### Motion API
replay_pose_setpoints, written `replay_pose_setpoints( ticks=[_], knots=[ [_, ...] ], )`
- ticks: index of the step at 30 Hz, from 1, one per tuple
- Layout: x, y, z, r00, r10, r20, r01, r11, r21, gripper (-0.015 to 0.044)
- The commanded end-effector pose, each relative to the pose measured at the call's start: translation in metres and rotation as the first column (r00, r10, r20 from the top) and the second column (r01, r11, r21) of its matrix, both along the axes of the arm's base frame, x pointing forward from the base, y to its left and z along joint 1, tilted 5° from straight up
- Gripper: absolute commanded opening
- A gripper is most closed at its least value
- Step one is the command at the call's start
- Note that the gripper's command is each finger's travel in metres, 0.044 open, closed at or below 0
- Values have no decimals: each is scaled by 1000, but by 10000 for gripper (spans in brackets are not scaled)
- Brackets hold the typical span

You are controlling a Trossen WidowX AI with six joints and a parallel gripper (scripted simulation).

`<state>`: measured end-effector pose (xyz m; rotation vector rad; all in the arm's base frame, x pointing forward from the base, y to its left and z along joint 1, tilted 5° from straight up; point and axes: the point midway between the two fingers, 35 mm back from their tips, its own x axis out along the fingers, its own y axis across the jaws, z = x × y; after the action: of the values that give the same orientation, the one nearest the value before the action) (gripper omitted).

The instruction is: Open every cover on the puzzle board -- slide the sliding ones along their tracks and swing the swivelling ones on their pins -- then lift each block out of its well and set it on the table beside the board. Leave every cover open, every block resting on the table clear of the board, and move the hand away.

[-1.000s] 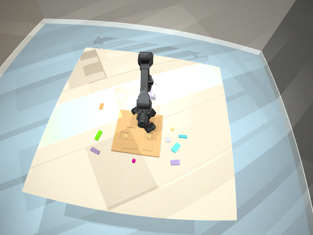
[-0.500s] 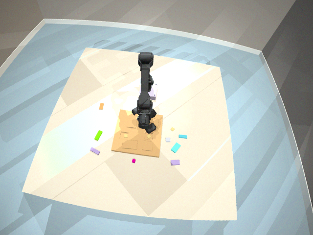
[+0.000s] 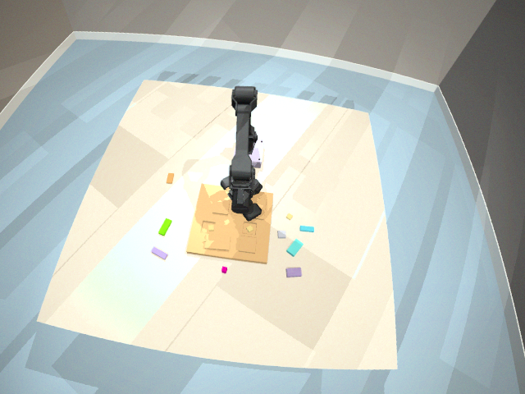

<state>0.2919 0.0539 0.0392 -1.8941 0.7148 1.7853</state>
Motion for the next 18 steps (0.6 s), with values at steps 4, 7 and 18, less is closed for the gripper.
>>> replay_pose_setpoints(
  ticks=[4, 7, 18],
  knots=[
    [1, 2, 44, 1000, 1, 27, -1, 1000, 6, 144],
    [0, 2, 48, 1000, 1, 28, -2, 1000, 6, 144],
    [2, 1, 31, 1000, 1, 28, -2, 1000, 6, 144]
  ],
)
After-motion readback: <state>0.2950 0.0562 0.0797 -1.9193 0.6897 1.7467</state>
